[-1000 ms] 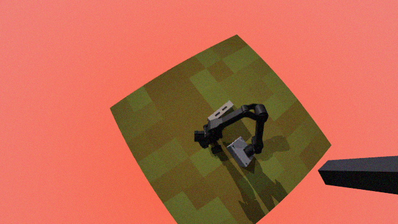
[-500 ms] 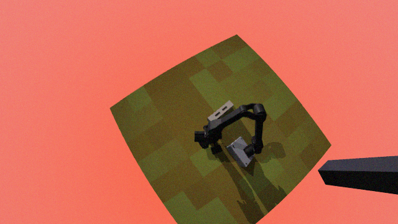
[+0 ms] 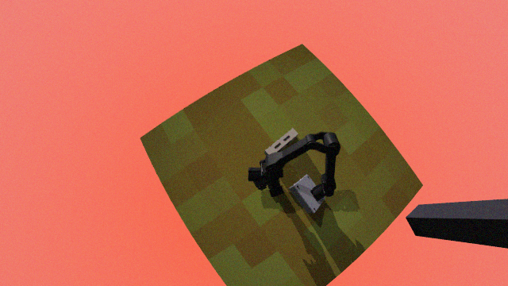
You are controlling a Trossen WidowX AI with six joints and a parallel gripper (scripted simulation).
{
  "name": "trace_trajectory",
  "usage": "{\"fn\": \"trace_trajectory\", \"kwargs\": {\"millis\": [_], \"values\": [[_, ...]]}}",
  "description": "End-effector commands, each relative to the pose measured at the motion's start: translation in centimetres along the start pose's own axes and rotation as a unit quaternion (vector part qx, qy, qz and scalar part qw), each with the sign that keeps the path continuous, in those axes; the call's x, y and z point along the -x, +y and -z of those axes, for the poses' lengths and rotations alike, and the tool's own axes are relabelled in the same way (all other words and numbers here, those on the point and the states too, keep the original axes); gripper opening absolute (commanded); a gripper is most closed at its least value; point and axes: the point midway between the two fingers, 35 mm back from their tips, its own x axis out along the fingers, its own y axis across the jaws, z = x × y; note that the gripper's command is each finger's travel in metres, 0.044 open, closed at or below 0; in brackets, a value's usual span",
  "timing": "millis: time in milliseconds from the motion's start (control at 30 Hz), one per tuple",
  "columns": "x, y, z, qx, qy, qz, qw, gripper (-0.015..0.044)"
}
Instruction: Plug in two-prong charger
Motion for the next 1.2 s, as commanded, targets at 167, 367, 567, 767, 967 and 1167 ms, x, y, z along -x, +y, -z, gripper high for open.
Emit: {"fn": "trace_trajectory", "kwargs": {"millis": [167, 367, 567, 767, 967, 1167], "values": [[2.1, 0.0, 0.1, 0.001, 0.0, 0.0, 1.0, 0.0], [5.3, 0.3, 0.8, 0.005, 0.001, 0.0, 1.0, 0.0], [5.6, 0.2, 1.2, -0.002, 0.001, -0.001, 1.0, 0.0], [5.4, -0.7, 2.2, -0.037, -0.003, -0.005, 0.999, 0.0], [5.2, -1.6, 3.3, -0.077, -0.007, -0.009, 0.997, 0.0], [4.9, -2.4, 4.5, -0.117, -0.01, -0.012, 0.993, 0.0]]}}
